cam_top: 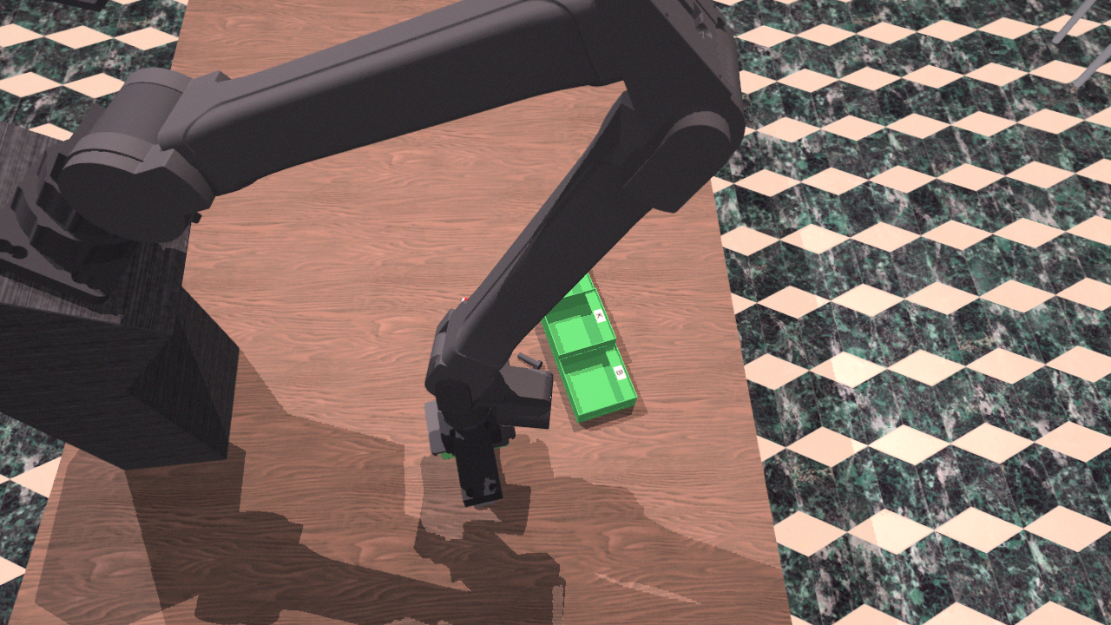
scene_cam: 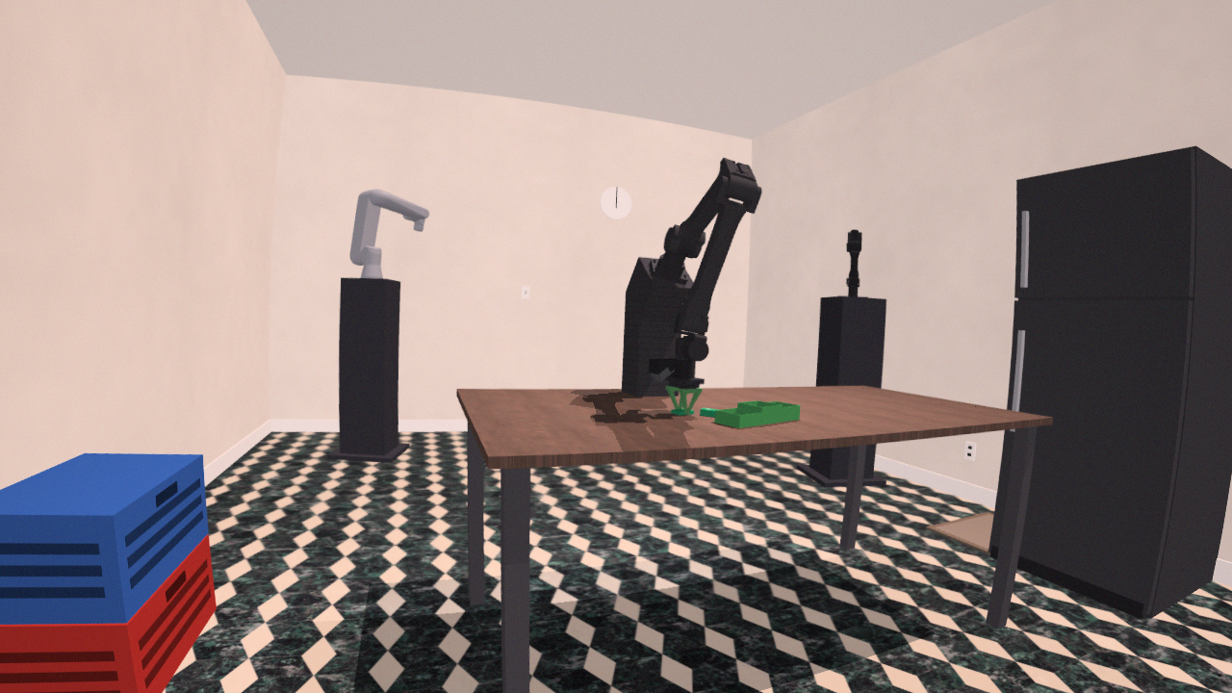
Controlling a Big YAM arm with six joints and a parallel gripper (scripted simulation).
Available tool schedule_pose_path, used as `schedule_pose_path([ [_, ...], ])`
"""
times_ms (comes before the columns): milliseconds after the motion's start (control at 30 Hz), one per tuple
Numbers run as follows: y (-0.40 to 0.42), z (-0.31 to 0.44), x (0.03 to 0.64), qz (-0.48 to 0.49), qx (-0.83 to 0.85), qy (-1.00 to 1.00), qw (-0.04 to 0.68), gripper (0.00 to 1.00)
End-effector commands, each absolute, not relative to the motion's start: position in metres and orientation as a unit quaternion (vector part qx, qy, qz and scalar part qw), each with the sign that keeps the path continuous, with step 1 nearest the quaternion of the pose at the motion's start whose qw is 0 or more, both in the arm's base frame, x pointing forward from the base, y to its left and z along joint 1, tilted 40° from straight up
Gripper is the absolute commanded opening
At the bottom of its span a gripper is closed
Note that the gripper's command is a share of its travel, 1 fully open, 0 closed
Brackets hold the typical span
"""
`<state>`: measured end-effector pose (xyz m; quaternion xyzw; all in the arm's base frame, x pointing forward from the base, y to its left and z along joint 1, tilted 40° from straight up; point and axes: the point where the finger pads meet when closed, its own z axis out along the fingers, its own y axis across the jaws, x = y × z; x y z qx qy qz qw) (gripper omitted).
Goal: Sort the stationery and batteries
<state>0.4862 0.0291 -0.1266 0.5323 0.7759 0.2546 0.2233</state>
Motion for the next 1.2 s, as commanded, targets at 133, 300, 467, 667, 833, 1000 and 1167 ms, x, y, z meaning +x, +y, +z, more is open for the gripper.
schedule_pose_path([
  [133, 0.027, -0.126, 0.481, 0.252, 0.535, 0.775, 0.222, 0.34],
  [300, 0.027, -0.126, 0.481, 0.252, 0.535, 0.775, 0.222, 0.34],
  [467, 0.020, -0.115, 0.468, 0.248, 0.539, 0.774, 0.220, 0.34],
  [667, 0.018, -0.103, 0.458, 0.248, 0.536, 0.776, 0.221, 0.34],
  [833, 0.016, -0.093, 0.450, 0.248, 0.536, 0.776, 0.221, 0.34],
  [1000, 0.014, -0.080, 0.440, 0.249, 0.536, 0.776, 0.221, 0.34],
  [1167, 0.018, -0.085, 0.446, 0.248, 0.533, 0.779, 0.218, 0.34],
])
